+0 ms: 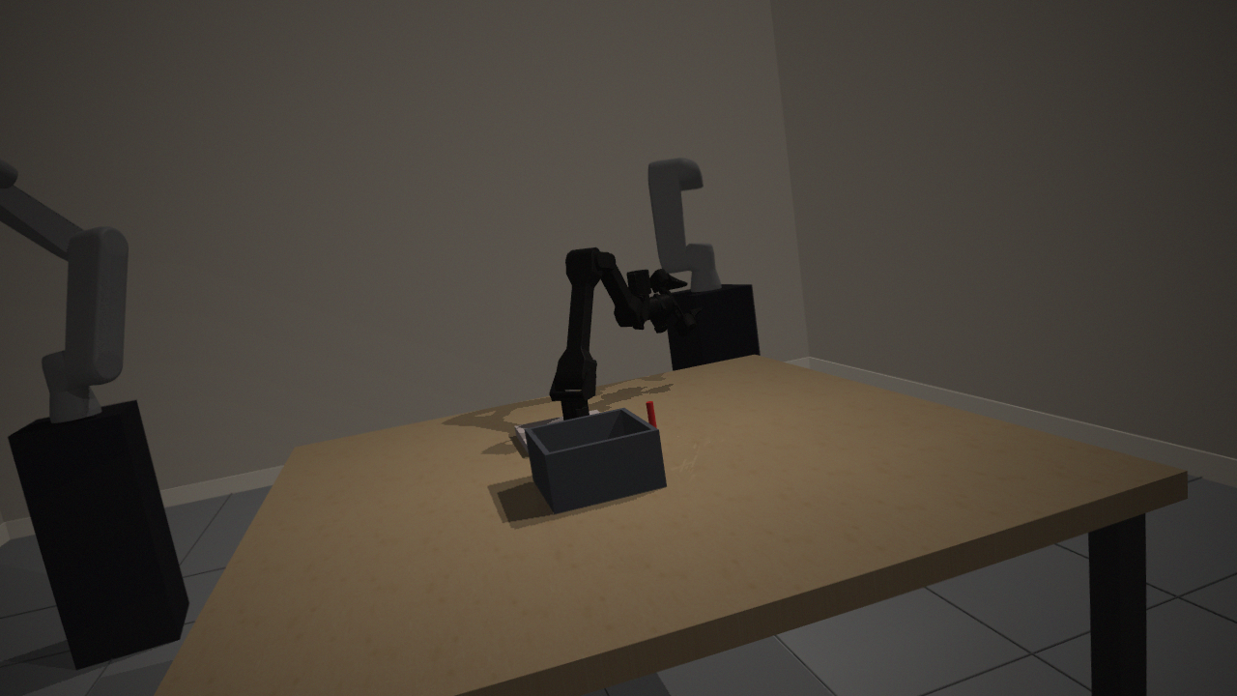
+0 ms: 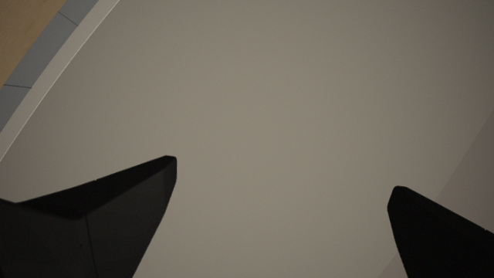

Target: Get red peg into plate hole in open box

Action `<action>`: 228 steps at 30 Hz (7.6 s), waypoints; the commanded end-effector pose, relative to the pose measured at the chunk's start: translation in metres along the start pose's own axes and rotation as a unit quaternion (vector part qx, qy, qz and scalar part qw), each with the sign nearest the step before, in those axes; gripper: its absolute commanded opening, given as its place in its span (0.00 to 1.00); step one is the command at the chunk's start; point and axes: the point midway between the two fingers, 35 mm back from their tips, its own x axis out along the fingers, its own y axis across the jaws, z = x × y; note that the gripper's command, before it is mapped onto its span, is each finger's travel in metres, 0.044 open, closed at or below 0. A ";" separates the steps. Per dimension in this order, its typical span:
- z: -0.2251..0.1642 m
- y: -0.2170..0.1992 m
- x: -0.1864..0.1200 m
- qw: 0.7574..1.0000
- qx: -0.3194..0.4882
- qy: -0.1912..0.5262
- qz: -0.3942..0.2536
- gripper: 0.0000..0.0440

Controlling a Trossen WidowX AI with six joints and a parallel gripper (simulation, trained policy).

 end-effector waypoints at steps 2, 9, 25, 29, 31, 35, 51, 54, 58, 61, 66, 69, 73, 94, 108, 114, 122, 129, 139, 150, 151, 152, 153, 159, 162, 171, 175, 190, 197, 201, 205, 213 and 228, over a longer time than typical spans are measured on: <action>-0.009 0.002 -0.001 1.000 0.011 0.003 0.008 0.99; -0.052 0.037 -0.002 0.992 0.102 0.009 0.079 1.00; -0.138 0.128 -0.039 0.916 0.314 0.080 0.238 1.00; -0.155 0.147 -0.053 0.886 0.363 0.108 0.269 1.00; -0.163 0.155 -0.061 0.869 0.387 0.124 0.282 1.00; -0.179 0.171 -0.077 0.833 0.433 0.156 0.306 1.00; -0.227 0.218 -0.148 0.659 0.589 0.303 0.356 1.00; -0.234 0.224 -0.162 0.622 0.613 0.332 0.358 1.00; -0.243 0.231 -0.180 0.570 0.641 0.370 0.356 1.00; -0.249 0.236 -0.193 0.530 0.660 0.398 0.353 1.00; -0.257 0.242 -0.215 0.461 0.687 0.445 0.342 1.00; -0.261 0.245 -0.229 0.419 0.700 0.473 0.334 1.00; -0.267 0.248 -0.246 0.362 0.713 0.508 0.319 1.00; -0.281 0.254 -0.332 0.055 0.715 0.667 0.201 1.00; -0.278 0.254 -0.381 -0.147 0.656 0.734 0.096 1.00; -0.274 0.255 -0.400 -0.230 0.618 0.751 0.046 1.00; -0.266 0.261 -0.422 -0.335 0.556 0.760 -0.024 1.00; -0.259 0.273 -0.435 -0.400 0.509 0.758 -0.078 1.00; -0.246 0.305 -0.448 -0.426 0.478 0.759 -0.119 0.99; -0.232 0.331 -0.457 -0.437 0.455 0.765 -0.128 0.51; -0.231 0.332 -0.458 -0.439 0.452 0.766 -0.128 0.45; -0.231 0.333 -0.459 -0.440 0.450 0.766 -0.129 0.39; -0.230 0.334 -0.460 -0.442 0.446 0.767 -0.129 0.33; -0.228 0.336 -0.464 -0.447 0.429 0.776 -0.124 0.01; -0.242 0.330 -0.471 -0.428 0.430 0.783 -0.139 0.00; -0.276 0.297 -0.487 -0.391 0.426 0.798 -0.169 0.00; -0.295 0.282 -0.495 -0.378 0.424 0.800 -0.192 0.00; -0.341 0.255 -0.550 -0.370 0.378 0.798 -0.288 0.00; -0.352 0.258 -0.581 -0.373 0.357 0.797 -0.314 0.00; -0.357 0.263 -0.600 -0.373 0.350 0.797 -0.322 0.00; -0.361 0.269 -0.617 -0.373 0.348 0.797 -0.323 0.00; -0.363 0.285 -0.647 -0.376 0.358 0.797 -0.310 0.00; -0.351 0.321 -0.670 -0.383 0.408 0.793 -0.242 0.10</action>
